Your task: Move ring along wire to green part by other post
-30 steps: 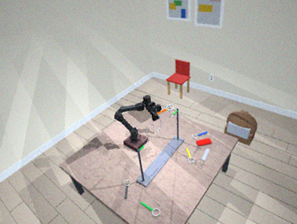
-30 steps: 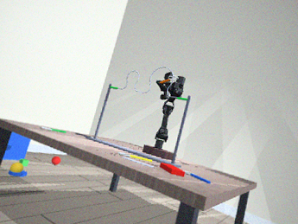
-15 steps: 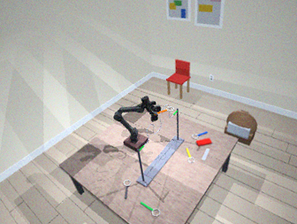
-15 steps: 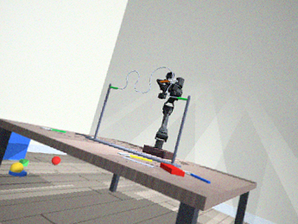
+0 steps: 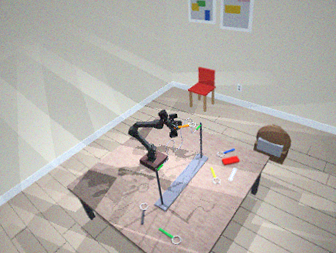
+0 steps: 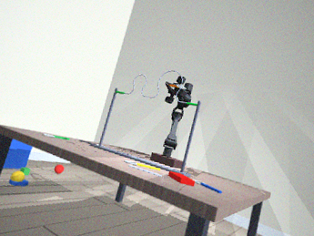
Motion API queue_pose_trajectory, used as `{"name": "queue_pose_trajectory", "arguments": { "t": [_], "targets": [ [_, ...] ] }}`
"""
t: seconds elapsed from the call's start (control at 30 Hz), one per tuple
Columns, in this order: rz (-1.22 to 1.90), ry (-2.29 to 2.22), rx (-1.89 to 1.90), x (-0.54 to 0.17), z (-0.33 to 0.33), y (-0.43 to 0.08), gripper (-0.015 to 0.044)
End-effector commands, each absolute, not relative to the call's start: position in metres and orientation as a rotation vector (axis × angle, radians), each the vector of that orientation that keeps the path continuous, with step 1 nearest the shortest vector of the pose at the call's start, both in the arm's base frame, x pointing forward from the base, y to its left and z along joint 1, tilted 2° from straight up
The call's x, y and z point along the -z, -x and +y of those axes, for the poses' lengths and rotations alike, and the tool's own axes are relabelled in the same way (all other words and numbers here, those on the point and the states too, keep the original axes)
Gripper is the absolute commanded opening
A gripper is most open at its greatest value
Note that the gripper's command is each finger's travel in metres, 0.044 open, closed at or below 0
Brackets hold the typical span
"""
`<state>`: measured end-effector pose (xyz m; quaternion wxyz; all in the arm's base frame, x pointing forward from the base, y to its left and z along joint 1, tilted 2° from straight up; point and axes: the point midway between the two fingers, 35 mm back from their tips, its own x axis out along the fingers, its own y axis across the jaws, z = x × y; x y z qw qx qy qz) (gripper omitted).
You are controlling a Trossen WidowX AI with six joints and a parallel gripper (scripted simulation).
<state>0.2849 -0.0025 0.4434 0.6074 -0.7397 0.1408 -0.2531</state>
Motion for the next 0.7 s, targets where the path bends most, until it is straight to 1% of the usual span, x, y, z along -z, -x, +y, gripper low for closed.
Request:
{"name": "queue_pose_trajectory", "arguments": {
  "t": [0.0,0.67],
  "targets": [
    [0.317,1.761,0.593,-0.4440,-0.0024,-0.2852,-0.0150],
    [0.293,1.892,0.620,-0.4393,-0.0054,-0.2849,-0.0150]
  ]
}}
